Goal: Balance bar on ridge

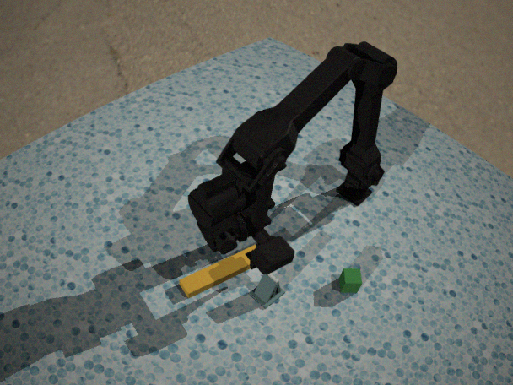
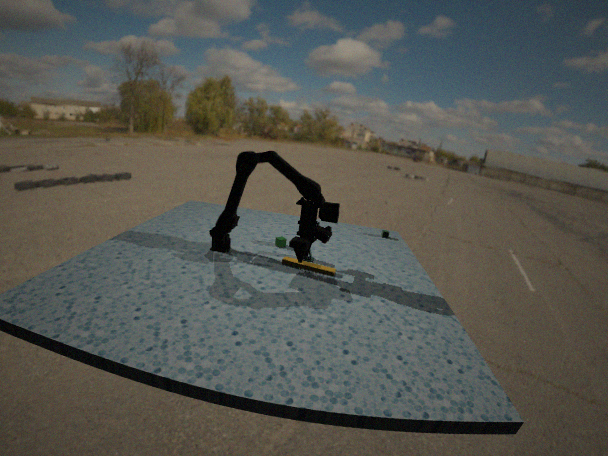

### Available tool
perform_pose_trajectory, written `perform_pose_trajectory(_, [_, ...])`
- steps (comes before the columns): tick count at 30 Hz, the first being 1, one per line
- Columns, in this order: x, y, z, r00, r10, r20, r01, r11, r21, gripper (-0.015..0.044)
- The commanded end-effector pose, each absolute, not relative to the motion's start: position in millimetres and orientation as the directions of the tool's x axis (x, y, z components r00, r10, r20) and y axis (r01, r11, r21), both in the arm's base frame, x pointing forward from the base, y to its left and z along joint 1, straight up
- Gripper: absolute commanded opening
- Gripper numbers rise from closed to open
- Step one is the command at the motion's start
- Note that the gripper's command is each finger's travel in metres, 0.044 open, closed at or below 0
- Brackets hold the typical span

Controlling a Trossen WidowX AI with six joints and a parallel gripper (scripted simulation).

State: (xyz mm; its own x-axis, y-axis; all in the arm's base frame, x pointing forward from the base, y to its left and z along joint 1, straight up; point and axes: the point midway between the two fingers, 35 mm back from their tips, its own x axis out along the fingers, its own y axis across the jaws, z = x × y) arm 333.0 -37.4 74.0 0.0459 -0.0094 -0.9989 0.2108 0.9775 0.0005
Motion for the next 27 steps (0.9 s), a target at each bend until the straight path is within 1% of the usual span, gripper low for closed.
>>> perform_pose_trajectory(1, [331, -36, 65, 0.036, -0.004, -0.999, 0.216, 0.976, 0.004, 0.0315])
perform_pose_trajectory(10, [331, -36, 51, 0.036, -0.004, -0.999, 0.216, 0.976, 0.004, 0.0315])
perform_pose_trajectory(26, [331, -36, 51, 0.036, -0.004, -0.999, 0.216, 0.976, 0.004, 0.0315])
perform_pose_trajectory(27, [331, -37, 52, 0.036, -0.008, -0.999, 0.211, 0.977, 0.000, 0.0289])
